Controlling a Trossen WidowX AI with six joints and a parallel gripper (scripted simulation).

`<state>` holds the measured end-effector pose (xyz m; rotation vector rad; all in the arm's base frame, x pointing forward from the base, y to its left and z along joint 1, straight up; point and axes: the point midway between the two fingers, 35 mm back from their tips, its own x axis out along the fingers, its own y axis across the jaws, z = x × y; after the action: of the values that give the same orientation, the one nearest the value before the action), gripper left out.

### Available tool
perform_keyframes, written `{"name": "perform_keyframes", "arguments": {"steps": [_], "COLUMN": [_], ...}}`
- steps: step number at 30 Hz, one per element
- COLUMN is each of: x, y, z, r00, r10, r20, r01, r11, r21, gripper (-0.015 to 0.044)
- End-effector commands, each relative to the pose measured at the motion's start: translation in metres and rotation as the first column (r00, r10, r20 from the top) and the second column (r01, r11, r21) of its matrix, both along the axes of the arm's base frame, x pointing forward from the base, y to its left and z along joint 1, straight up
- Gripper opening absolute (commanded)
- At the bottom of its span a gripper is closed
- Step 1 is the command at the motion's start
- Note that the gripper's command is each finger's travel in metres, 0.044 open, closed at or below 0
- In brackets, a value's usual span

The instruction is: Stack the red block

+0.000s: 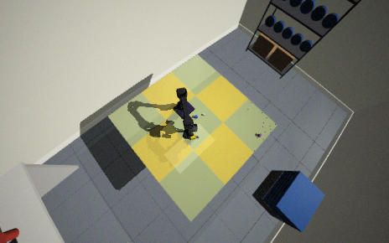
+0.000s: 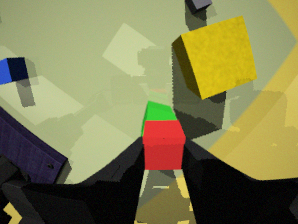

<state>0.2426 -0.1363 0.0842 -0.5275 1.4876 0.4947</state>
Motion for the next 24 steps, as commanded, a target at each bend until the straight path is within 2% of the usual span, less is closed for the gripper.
{"name": "perform_keyframes", "arguments": {"steps": [1,8,24], "x": [-0.0013,-0.0011,-0.0013], "y": [0.0002,0.0005,0.0009], "z": [-0.0023,0.0049,0.0001], "r00": [1.0,1.0,1.0], "r10": [0.001,0.001,0.001], "r20": [-0.008,-0.008,-0.007], "r01": [-0.001,-0.001,-0.001], "r11": [1.0,1.0,1.0], "r21": [0.001,0.001,0.004], "gripper": [0.0,0.0,0.042]}}
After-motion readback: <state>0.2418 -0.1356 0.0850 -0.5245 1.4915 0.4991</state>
